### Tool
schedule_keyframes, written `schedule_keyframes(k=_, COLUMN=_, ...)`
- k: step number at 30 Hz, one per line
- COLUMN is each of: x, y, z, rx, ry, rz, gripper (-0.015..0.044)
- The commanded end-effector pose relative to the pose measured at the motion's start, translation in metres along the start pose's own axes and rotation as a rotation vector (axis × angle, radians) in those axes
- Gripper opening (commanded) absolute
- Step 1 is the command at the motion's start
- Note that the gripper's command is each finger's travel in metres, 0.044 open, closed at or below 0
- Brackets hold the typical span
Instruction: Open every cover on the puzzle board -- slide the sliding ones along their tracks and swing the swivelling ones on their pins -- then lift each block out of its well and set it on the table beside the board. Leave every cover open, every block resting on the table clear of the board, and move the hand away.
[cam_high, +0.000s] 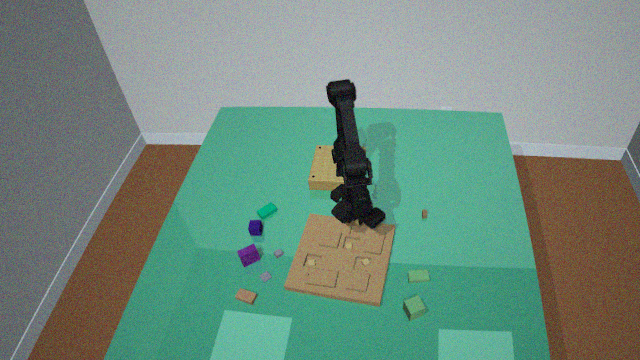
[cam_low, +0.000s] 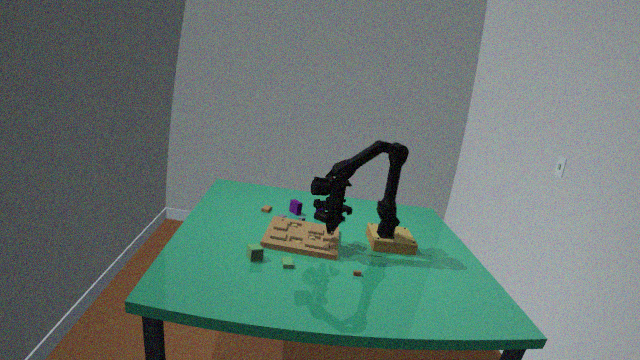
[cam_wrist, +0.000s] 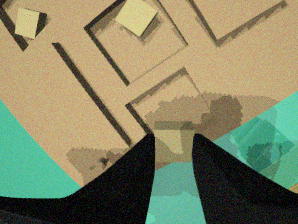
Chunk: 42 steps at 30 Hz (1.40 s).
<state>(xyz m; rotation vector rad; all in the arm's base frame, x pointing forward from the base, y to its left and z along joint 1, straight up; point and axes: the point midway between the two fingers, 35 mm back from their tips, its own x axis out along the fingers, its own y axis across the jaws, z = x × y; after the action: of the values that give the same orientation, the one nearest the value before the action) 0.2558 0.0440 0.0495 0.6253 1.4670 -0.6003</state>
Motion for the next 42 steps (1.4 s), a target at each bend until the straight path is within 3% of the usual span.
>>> schedule_keyframes(k=1, x=-0.008, y=0.001, z=0.0, rx=0.003, ry=-0.001, rz=0.002, gripper=0.008)
schedule_keyframes(k=19, x=-0.049, y=0.003, z=0.0, rx=0.004, ry=-0.001, rz=0.003, gripper=0.008)
schedule_keyframes(k=42, x=-0.061, y=0.084, z=-0.011, rx=0.004, ry=0.001, rz=0.01, gripper=0.008)
